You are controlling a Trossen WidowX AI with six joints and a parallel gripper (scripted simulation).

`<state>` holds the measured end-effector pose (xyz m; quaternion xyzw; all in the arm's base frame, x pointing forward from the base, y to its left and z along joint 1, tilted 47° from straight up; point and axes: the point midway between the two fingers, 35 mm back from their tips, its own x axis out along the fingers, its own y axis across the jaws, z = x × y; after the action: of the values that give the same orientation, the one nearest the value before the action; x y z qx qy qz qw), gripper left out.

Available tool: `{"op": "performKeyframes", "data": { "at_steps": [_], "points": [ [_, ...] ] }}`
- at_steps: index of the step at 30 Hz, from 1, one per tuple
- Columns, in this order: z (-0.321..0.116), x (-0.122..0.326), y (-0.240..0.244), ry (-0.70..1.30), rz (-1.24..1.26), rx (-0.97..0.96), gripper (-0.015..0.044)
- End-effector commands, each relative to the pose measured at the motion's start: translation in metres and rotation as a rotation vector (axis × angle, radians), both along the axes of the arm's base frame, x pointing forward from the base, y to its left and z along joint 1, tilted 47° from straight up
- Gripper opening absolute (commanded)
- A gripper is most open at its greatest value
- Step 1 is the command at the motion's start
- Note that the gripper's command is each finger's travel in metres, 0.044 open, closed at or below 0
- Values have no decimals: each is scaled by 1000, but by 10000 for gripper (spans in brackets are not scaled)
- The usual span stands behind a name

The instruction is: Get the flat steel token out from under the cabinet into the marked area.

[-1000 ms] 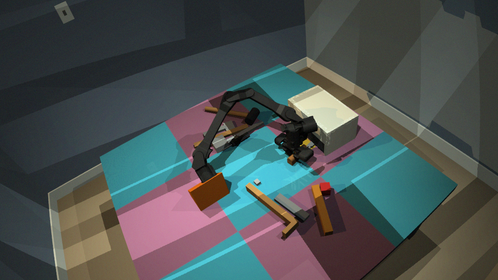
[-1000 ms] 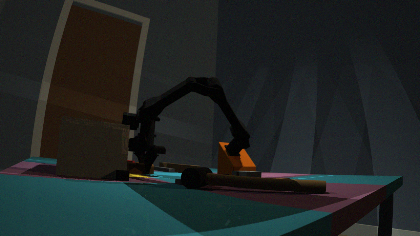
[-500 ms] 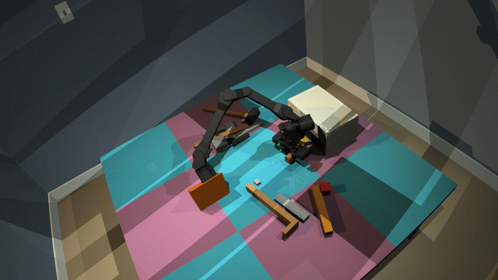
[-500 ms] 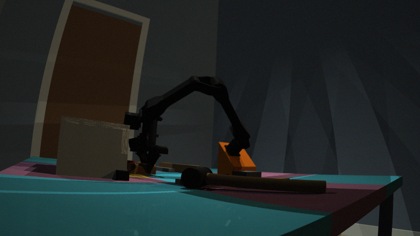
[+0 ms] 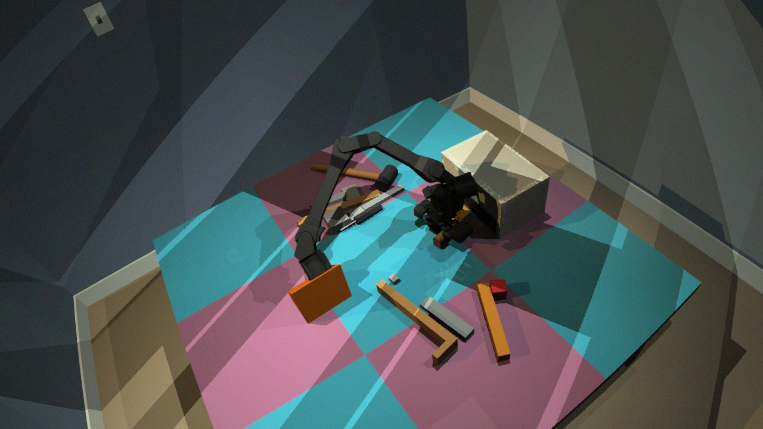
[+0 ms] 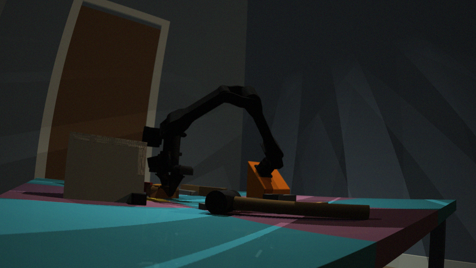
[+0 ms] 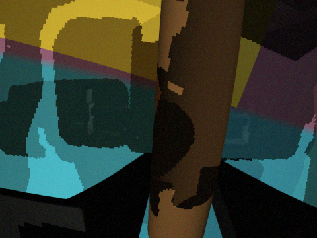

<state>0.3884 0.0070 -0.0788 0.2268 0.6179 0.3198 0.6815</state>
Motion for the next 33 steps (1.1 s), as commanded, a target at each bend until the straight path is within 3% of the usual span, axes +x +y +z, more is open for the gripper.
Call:
{"op": "performKeyframes", "data": {
  "at_steps": [1,33],
  "points": [
    [3,1,4,-8,5,9,0],
    [-4,-28,0,-6,5,8,0]
  ]
}}
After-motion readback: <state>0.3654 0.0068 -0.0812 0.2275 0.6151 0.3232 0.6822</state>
